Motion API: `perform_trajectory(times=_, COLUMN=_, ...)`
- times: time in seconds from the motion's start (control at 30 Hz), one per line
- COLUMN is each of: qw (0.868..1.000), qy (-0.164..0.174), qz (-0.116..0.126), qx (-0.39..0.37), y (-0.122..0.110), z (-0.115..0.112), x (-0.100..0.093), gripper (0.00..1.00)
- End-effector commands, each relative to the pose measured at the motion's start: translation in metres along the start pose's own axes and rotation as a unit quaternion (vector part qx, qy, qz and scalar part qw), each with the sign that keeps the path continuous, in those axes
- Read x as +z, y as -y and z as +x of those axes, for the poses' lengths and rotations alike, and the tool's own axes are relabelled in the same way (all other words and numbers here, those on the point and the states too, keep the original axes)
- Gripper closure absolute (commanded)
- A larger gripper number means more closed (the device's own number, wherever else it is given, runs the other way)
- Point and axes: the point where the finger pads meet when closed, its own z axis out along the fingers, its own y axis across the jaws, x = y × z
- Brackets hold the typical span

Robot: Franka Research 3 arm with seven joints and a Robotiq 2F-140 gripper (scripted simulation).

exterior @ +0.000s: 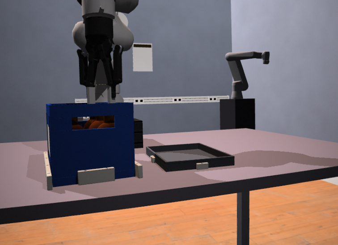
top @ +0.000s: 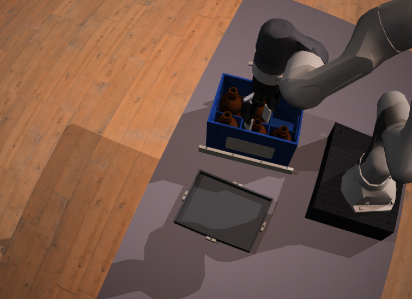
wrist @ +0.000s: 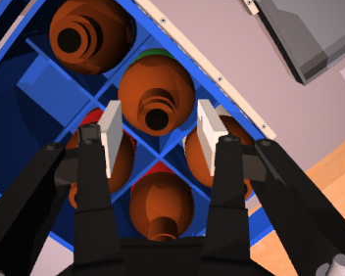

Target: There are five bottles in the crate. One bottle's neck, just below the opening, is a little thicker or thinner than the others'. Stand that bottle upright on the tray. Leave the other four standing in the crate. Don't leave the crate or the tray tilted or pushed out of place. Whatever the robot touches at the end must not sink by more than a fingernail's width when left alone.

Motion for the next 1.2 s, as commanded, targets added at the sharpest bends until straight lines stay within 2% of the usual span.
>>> perform_trajectory(times=0.0, qw=1.0, qy=-0.002, qz=0.004, qx=0.0, y=0.001, z=0.001, x=-0.006, gripper=0.56)
perform_trajectory(times=0.43, qw=1.0, qy=-0.002, qz=0.004, qx=0.0, y=0.001, z=0.001, x=-0.049, gripper=0.56)
perform_trajectory(times=0.5, qw=1.0, qy=-0.002, qz=0.004, qx=0.0, y=0.001, z=0.001, x=-0.049, gripper=0.56)
perform_trajectory(times=0.7, qw=1.0, qy=-0.002, qz=0.004, qx=0.0, y=0.001, z=0.001, x=-0.066, gripper=0.56)
perform_trajectory(times=1.1, qw=1.0, qy=-0.002, qz=0.004, qx=0.0, y=0.001, z=0.001, x=-0.074, gripper=0.56)
perform_trajectory(times=1.13, qw=1.0, qy=-0.002, qz=0.004, qx=0.0, y=0.001, z=0.001, x=-0.074, gripper=0.9)
perform_trajectory(times=1.17, qw=1.0, qy=-0.002, qz=0.004, qx=0.0, y=0.001, z=0.001, x=-0.074, gripper=0.9)
